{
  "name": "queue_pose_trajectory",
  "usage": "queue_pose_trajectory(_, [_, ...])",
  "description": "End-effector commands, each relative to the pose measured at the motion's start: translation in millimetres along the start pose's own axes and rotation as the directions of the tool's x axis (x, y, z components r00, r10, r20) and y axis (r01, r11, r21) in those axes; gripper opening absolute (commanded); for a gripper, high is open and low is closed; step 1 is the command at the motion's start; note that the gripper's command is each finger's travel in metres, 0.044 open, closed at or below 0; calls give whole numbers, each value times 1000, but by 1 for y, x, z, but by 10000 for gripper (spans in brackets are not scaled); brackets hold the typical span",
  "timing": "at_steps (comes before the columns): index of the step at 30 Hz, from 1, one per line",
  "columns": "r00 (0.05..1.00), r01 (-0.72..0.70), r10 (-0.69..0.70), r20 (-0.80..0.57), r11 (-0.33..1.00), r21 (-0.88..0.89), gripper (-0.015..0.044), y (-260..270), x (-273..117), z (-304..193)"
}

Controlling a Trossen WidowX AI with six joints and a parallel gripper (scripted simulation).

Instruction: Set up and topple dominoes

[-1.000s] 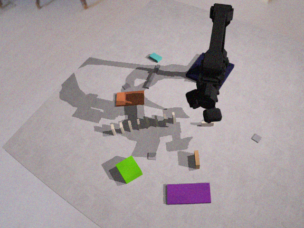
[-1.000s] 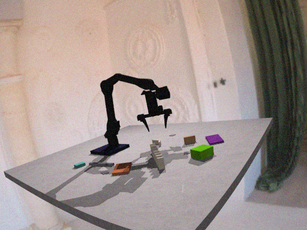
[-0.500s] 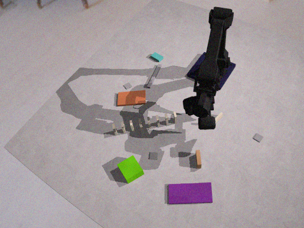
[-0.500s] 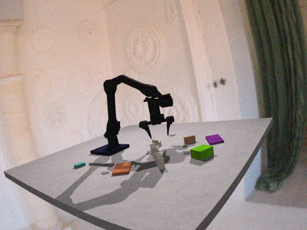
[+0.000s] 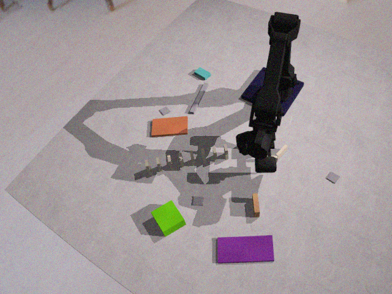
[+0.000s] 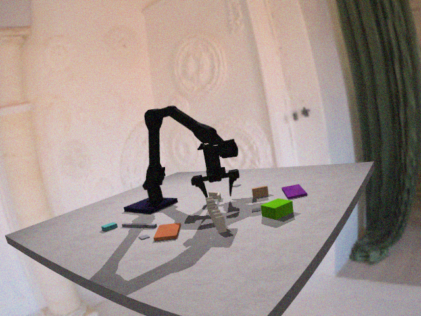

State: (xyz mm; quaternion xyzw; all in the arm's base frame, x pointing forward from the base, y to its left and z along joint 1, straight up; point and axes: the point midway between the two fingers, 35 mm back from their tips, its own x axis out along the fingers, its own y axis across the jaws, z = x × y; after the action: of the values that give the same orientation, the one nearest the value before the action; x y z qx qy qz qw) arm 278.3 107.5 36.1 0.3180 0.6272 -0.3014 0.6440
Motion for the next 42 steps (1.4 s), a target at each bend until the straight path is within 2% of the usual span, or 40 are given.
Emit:
queue_pose_trajectory(1, [1000, 5, -5, -6, 1000, 1, 440, -1, 7, -1])
queue_pose_trajectory(6, [1000, 5, -5, -6, 1000, 1, 440, -1, 7, -1])
queue_pose_trajectory(22, [1000, 5, -5, -6, 1000, 1, 26, -1, 7, -1])
queue_pose_trajectory(31, [1000, 5, -5, -6, 1000, 1, 26, -1, 4, -1])
queue_pose_trajectory(39, [1000, 5, -5, -6, 1000, 1, 26, 3, -91, 4])
queue_pose_trajectory(42, [1000, 5, -5, -6, 1000, 1, 26, 4, -109, 5])
